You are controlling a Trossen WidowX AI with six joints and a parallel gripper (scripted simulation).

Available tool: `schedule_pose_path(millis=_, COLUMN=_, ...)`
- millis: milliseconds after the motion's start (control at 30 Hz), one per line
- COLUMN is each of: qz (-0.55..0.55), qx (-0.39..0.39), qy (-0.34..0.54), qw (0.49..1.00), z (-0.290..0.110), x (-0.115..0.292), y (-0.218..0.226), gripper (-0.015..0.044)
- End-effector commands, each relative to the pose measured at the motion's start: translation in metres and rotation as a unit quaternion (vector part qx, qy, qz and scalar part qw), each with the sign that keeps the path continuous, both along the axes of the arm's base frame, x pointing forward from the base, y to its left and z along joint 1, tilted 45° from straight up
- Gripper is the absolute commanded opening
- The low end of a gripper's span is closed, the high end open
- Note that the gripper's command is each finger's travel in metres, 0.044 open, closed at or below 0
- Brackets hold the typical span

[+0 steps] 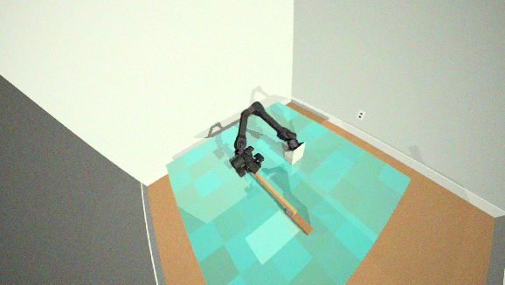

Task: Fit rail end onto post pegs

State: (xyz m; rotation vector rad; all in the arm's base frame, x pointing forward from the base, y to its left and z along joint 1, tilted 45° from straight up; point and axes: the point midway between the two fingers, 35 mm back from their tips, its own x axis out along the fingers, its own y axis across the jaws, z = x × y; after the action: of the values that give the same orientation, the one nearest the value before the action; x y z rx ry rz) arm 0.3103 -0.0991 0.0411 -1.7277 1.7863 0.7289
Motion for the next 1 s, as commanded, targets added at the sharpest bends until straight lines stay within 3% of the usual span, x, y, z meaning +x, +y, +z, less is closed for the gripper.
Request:
schedule_pose_path(millis=0, qz=0.002, qx=-0.002, qy=-0.002, qw=1.000, z=0.0037, x=0.0007, y=-0.0012, gripper=0.0000)
schedule_pose_path(millis=733, qz=0.002, qx=-0.002, qy=-0.002, qw=1.000, z=0.0089, x=0.0007, y=-0.0058, gripper=0.0000)
schedule_pose_path(millis=967, qz=0.000, qx=-0.001, qy=-0.001, qw=1.000, z=0.0056, x=0.0003, y=-0.0052, gripper=0.0184)
